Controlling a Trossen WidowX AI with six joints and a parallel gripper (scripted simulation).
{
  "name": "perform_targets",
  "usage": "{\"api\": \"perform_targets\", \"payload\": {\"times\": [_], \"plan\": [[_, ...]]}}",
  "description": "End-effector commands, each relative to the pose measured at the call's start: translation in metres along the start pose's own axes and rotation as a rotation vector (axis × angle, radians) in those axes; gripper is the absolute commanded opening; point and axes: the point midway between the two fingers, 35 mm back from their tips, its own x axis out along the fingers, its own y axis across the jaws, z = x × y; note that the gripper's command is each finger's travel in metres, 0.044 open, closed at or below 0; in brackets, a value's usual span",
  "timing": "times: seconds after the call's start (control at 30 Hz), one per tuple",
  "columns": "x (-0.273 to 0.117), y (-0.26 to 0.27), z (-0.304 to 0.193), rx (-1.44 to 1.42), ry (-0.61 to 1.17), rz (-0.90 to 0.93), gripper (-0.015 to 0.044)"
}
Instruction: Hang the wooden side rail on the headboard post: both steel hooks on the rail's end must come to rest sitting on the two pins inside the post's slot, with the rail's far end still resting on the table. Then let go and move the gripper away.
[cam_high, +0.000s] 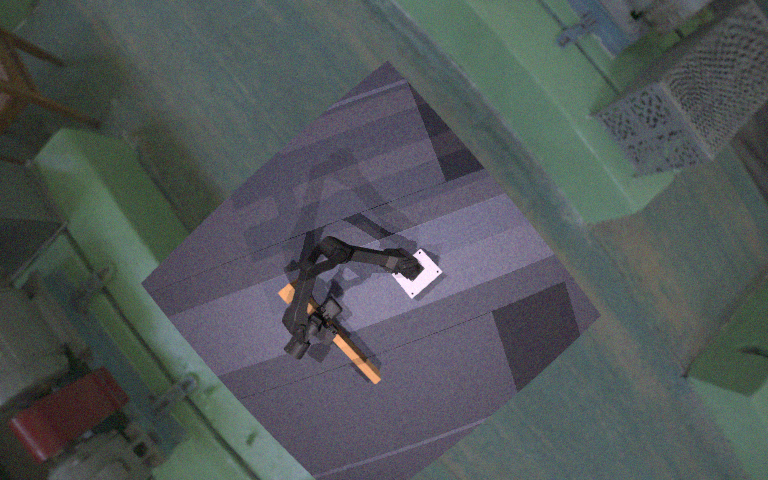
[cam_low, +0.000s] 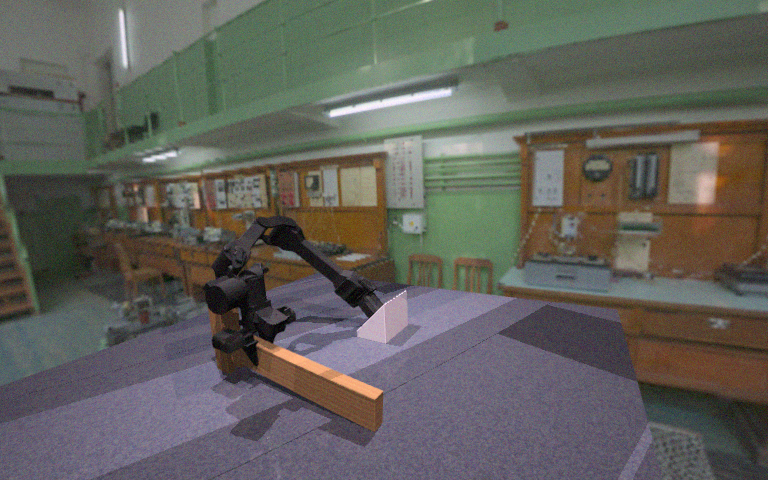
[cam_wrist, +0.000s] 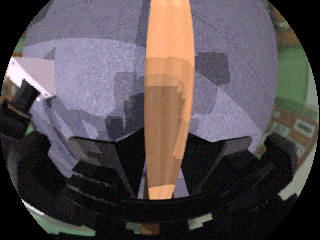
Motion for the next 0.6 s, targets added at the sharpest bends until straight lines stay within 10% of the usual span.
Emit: {"api": "perform_targets", "payload": {"times": [0.0, 0.57], "plan": [[-0.0035, -0.0002, -0.0021, 0.001, 0.000, -0.009, 0.0000], [-0.0028, -0.0011, -0.0040, 0.001, 0.001, -0.009, 0.0000]]}}
